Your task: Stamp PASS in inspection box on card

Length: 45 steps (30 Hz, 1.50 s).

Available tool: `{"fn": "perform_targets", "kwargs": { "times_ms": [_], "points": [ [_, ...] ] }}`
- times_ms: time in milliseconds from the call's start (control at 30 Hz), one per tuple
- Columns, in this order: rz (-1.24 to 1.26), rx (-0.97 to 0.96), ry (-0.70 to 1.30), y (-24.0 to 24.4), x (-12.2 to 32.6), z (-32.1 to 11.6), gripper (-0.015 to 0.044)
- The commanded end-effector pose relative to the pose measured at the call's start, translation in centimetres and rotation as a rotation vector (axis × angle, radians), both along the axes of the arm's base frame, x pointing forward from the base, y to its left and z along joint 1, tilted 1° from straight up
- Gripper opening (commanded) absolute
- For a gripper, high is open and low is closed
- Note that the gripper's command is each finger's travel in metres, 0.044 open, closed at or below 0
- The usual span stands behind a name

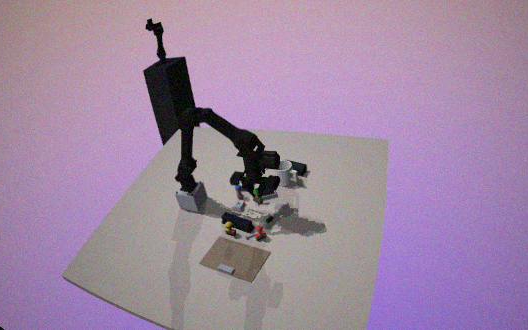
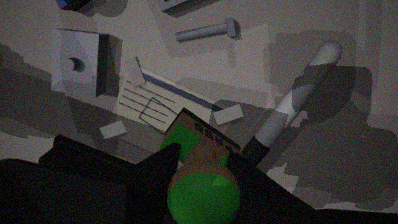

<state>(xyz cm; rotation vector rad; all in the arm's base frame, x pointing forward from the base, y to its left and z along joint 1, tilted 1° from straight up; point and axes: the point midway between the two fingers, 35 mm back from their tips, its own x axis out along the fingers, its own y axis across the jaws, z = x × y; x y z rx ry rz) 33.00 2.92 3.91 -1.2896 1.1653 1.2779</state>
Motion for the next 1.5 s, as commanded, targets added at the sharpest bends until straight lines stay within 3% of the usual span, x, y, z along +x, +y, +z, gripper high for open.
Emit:
{"fn": "perform_targets", "kwargs": {
  "times_ms": [0,433,1467],
  "points": [
    [-0.002,0.004,-0.01,1.5,1.5,0.3,0.0],
    [-0.004,0.008,-0.012,6.2,4.8,0.2,0.0],
    [-0.004,0.008,-0.012,6.3,5.1,-3.9,0.0]
  ]
}}
